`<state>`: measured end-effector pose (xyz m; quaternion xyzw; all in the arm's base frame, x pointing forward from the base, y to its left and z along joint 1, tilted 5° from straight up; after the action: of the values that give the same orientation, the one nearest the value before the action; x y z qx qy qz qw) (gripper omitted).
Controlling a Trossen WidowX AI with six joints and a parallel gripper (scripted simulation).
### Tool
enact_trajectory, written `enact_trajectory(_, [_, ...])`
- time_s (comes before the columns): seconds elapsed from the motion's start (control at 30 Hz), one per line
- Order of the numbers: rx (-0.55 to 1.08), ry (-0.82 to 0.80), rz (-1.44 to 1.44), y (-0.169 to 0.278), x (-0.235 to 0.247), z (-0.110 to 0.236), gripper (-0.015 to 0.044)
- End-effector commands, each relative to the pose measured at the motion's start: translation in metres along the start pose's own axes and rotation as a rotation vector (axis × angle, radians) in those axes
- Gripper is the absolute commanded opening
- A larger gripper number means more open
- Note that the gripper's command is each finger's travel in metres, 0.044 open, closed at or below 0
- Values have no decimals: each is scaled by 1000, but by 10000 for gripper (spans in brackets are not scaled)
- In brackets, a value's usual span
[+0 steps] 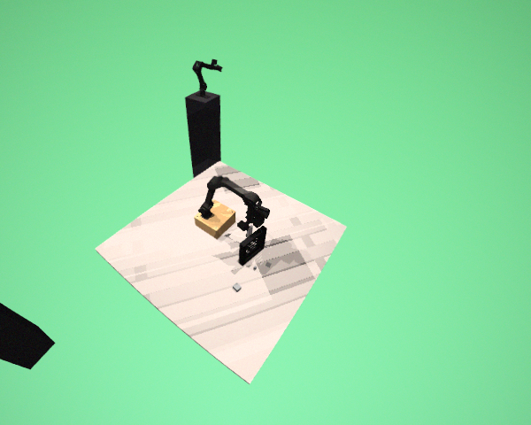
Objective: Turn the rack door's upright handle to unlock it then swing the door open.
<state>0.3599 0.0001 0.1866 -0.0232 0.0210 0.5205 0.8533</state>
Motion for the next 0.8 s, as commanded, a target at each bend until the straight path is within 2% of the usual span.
enact_trajectory(0.0, [3, 6, 3, 1, -1, -9, 292])
enact_trajectory(0.53, [4, 7, 1, 3, -2, -32, 292])
enact_trajectory(0.77, [4, 7, 1, 3, -2, -32, 109])
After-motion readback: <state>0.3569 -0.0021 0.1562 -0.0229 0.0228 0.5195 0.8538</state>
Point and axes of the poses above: the point midway between the two fingers, 35 mm back from their tips, its own z axis back along the fingers, its own x axis across the jaws, y = z × x, the point moved 7 cm from there along z, back along the fingers, and after that the axes turned 11 degrees about -z, right-handed, at the moved point
